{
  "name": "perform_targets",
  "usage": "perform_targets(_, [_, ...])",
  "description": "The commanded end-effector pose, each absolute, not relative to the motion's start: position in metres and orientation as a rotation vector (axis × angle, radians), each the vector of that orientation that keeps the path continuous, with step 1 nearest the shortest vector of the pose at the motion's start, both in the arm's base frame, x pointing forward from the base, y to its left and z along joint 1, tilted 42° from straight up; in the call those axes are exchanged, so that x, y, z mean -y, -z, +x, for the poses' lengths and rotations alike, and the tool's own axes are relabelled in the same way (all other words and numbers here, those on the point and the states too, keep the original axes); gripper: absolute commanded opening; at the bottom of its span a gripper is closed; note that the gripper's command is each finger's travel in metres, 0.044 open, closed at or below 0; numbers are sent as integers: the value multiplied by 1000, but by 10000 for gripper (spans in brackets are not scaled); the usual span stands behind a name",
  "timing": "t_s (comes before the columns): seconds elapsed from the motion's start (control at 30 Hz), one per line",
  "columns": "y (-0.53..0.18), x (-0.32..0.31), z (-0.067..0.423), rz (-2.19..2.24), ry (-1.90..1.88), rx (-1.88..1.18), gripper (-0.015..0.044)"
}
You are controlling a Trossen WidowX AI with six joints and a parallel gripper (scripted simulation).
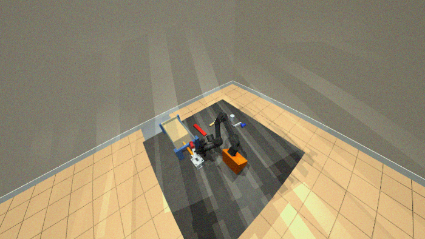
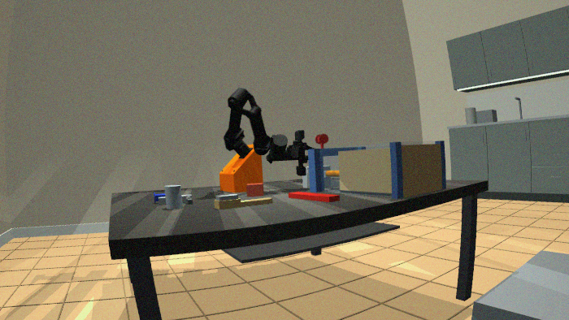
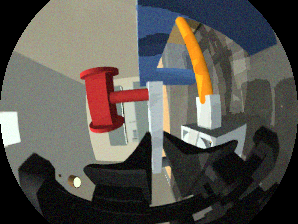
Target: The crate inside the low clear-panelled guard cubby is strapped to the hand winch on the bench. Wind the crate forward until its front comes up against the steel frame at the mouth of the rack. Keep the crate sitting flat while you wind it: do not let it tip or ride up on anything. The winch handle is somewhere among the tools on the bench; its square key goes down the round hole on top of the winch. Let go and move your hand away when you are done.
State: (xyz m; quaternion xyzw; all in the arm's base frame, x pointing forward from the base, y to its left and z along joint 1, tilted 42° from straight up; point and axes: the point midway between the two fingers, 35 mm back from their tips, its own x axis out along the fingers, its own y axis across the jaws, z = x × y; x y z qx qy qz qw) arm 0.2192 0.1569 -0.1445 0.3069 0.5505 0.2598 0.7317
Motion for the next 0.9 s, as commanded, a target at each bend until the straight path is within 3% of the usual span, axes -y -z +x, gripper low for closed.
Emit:
perform_targets(0.0, [145, -158, 218, 674, -591, -1211, 0])
perform_targets(0.87, [147, -147, 217, 680, -583, -1191, 0])
